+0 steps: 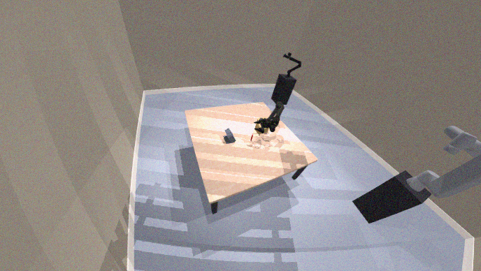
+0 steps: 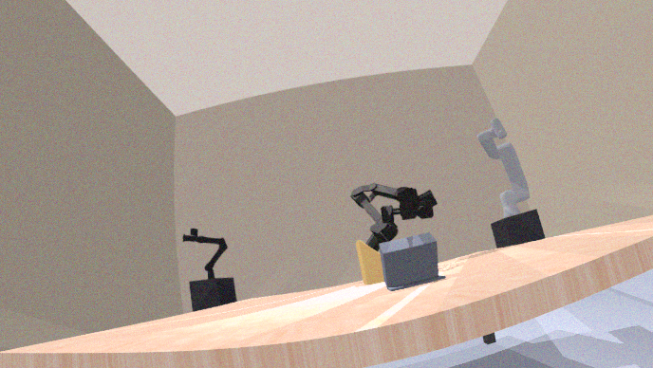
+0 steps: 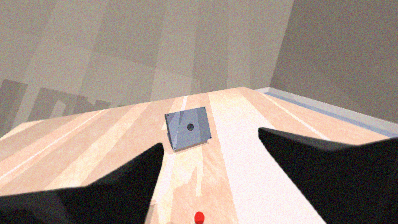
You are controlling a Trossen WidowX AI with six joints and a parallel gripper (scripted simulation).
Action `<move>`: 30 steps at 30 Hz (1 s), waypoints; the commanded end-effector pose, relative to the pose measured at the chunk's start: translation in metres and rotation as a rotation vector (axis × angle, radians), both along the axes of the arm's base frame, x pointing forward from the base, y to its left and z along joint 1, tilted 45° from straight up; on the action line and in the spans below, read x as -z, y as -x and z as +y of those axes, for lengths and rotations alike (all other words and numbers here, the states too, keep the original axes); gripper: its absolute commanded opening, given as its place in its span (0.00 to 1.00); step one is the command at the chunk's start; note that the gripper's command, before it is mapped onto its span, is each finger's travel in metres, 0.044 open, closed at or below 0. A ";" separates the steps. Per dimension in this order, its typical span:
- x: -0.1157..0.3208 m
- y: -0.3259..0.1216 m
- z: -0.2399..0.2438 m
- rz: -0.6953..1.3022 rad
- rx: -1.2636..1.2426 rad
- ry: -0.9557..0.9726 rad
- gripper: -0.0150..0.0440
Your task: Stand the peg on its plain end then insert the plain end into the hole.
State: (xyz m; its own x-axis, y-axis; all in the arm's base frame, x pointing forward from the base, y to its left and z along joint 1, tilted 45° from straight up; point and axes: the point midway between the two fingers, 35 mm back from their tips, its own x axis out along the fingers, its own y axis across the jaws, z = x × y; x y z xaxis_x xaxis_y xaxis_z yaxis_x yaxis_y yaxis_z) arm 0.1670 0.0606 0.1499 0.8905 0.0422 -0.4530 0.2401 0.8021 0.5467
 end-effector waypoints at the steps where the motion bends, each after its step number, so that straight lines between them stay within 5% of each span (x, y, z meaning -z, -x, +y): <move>1: 0.006 0.000 0.005 0.089 -0.048 0.063 1.00; 30: 0.061 0.013 0.029 0.801 -0.447 0.171 1.00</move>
State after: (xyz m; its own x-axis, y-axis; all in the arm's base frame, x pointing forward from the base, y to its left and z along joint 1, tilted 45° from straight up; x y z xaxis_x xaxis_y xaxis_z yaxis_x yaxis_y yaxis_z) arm 0.1551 0.0860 0.0901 0.3112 0.1395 -0.9401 0.1661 0.9660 0.1983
